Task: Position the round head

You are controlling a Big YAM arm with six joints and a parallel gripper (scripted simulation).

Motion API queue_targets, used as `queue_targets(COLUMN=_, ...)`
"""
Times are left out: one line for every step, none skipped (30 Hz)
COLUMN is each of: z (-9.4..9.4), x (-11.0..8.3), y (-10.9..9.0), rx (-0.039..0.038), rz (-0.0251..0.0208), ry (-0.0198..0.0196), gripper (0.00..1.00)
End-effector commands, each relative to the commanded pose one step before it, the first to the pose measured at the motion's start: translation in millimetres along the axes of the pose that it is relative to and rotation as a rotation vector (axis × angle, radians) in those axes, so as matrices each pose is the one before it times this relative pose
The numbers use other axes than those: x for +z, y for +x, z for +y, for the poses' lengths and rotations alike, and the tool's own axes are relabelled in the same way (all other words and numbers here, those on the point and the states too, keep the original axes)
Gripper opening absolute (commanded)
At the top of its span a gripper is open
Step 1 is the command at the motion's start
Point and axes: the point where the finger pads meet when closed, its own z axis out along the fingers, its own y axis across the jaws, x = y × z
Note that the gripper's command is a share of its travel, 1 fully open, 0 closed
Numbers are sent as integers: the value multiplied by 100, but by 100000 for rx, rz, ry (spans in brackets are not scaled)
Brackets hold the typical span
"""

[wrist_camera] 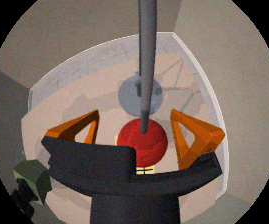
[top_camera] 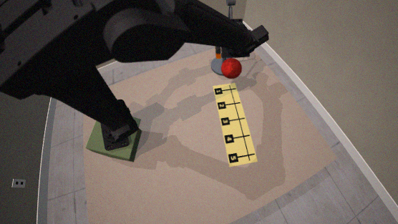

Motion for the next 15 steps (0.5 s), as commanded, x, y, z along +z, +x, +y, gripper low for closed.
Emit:
queue_targets(z=-1577, x=-419, y=-2606, rx=-2393, rz=-3279, ry=2515, gripper=100)
queue_targets(z=-12, x=-13, y=9, rx=0, rz=0, ry=0, gripper=100)
queue_targets(z=-12, x=-13, y=9, rx=0, rz=0, ry=0, gripper=100)
queue_targets(z=-12, x=-13, y=9, rx=0, rz=0, ry=0, gripper=100)
queue_targets(z=-12, x=-13, y=9, rx=0, rz=0, ry=0, gripper=100)
queue_targets(z=-12, x=-13, y=9, rx=0, rz=0, ry=0, gripper=100)
queue_targets(z=-12, x=-13, y=9, rx=0, rz=0, ry=0, gripper=100)
queue_targets(z=-12, x=-13, y=9, rx=0, rz=0, ry=0, gripper=100)
queue_targets(z=0, x=0, y=0, rx=0, rz=0, ry=0, gripper=100)
queue_targets(z=0, x=0, y=0, rx=0, rz=0, ry=0, gripper=100)
queue_targets(z=-2, x=-2, y=1, rx=0, rz=0, ry=0, gripper=100)
queue_targets(z=-2, x=-2, y=1, rx=0, rz=0, ry=0, gripper=100)
queue_targets(z=-2, x=-2, y=1, rx=0, rz=0, ry=0, gripper=100)
queue_targets(z=-2, x=-2, y=1, rx=0, rz=0, ry=0, gripper=100)
queue_targets(z=-2, x=-2, y=1, rx=0, rz=0, ry=0, gripper=100)
